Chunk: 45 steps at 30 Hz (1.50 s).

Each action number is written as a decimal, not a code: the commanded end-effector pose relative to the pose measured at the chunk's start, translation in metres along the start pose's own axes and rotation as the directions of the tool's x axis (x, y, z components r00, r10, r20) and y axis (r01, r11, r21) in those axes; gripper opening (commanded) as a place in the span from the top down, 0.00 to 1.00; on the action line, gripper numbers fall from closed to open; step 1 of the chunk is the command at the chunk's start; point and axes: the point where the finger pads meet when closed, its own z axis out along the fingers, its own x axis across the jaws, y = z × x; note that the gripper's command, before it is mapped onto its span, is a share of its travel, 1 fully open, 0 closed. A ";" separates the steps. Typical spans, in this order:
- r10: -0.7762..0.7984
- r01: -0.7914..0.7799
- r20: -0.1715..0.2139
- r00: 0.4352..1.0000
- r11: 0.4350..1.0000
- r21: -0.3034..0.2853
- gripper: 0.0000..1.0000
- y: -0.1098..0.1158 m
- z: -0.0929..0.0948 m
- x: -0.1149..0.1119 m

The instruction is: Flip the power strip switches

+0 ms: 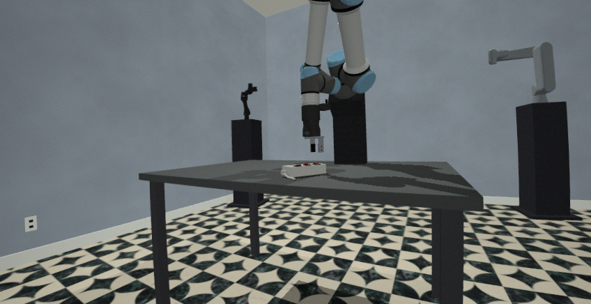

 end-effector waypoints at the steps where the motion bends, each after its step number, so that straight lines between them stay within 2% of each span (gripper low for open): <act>1: 0.000 0.000 0.000 1.000 1.000 0.000 0.00 0.000 -0.003 0.000; 45: 0.000 0.000 0.000 1.000 1.000 0.000 0.00 0.000 -0.066 0.000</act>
